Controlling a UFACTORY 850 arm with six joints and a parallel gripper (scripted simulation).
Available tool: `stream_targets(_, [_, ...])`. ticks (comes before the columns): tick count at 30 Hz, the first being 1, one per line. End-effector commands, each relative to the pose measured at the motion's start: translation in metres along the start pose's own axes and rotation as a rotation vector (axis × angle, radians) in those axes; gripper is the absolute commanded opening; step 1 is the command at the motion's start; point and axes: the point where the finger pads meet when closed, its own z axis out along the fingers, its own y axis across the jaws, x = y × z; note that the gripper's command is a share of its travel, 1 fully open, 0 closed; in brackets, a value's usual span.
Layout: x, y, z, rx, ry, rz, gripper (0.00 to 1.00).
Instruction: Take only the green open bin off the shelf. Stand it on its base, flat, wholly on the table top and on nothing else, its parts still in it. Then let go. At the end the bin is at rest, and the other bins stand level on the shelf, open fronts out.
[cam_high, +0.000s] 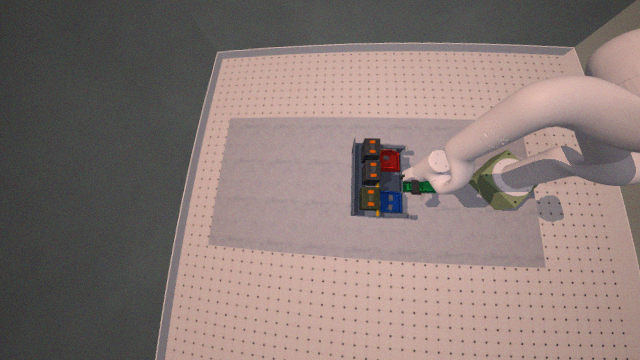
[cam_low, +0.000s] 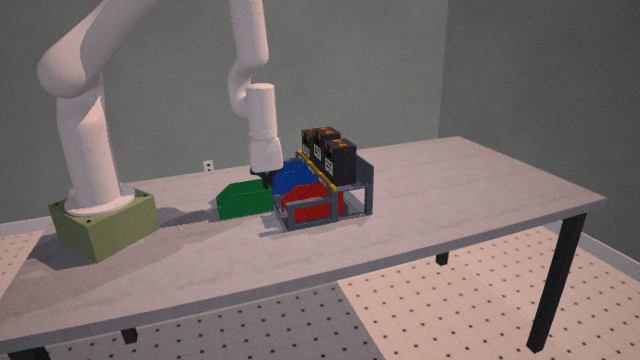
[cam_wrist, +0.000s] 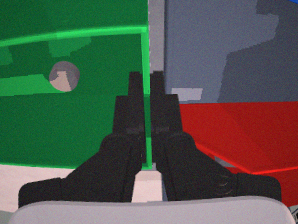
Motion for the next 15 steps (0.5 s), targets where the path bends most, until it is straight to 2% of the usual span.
stream_targets(1, [0.0000, 0.0007, 0.0019, -0.002, -0.001, 0.000, 0.00])
stream_targets(12, [0.0000, 0.0007, 0.0019, -0.002, -0.001, 0.000, 0.00])
stream_targets(13, [0.0000, 0.0007, 0.0019, -0.002, 0.000, 0.000, 0.33])
stream_targets(15, [0.0000, 0.0007, 0.0019, -0.002, 0.000, 0.000, 0.33])
